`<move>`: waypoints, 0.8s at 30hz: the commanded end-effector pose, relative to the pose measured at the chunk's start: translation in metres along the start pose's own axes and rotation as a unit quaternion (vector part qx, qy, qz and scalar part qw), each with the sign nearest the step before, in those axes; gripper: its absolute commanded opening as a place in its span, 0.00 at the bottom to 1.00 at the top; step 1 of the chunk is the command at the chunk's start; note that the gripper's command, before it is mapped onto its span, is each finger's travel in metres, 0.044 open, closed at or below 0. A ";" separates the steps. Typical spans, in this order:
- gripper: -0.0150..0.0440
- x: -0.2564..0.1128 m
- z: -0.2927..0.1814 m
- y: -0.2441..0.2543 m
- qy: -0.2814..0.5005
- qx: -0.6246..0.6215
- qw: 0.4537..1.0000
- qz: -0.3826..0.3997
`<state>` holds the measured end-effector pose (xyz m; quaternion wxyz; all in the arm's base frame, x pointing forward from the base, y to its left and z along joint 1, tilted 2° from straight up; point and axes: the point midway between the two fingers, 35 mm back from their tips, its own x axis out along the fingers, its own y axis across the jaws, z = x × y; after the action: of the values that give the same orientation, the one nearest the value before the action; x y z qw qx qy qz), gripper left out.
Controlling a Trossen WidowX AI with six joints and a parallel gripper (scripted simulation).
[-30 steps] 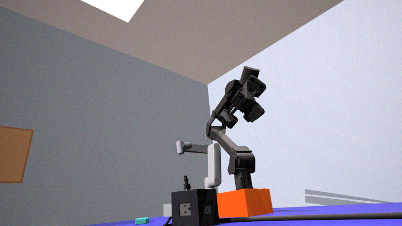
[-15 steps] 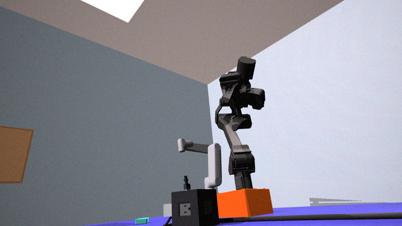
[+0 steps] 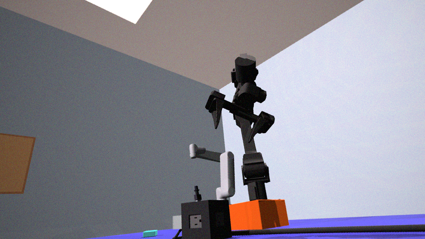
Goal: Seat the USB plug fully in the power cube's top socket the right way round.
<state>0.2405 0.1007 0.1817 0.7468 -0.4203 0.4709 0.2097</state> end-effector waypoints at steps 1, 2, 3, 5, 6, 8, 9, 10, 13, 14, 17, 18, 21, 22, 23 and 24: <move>1.00 0.054 -0.009 -0.031 0.112 0.490 0.864 0.043; 1.00 0.057 -0.011 -0.032 0.119 0.516 0.848 0.042; 1.00 0.060 -0.012 -0.034 0.125 0.541 0.831 0.040; 1.00 0.068 -0.016 -0.038 0.142 0.593 0.791 0.038; 1.00 0.070 -0.018 -0.039 0.148 0.617 0.772 0.036; 1.00 0.076 -0.021 -0.042 0.160 0.662 0.731 0.031; 1.00 0.078 -0.023 -0.043 0.166 0.684 0.710 0.028; 1.00 0.083 -0.026 -0.045 0.175 0.707 0.685 0.026; 1.00 0.090 -0.031 -0.049 0.190 0.765 0.615 0.015; 1.00 0.093 -0.032 -0.050 0.195 0.783 0.590 0.011; 1.00 0.102 -0.039 -0.054 0.212 0.833 0.510 -0.003; 1.00 0.104 -0.041 -0.055 0.216 0.848 0.484 -0.008; 1.00 0.111 -0.046 -0.059 0.228 0.887 0.401 -0.024; 1.00 0.113 -0.048 -0.060 0.230 0.898 0.375 -0.030; 1.00 0.114 -0.049 -0.061 0.232 0.908 0.348 -0.036; 1.00 0.116 -0.050 -0.061 0.233 0.914 0.330 -0.040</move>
<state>0.2901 0.0509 0.1268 0.7439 0.1672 0.6101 -0.2153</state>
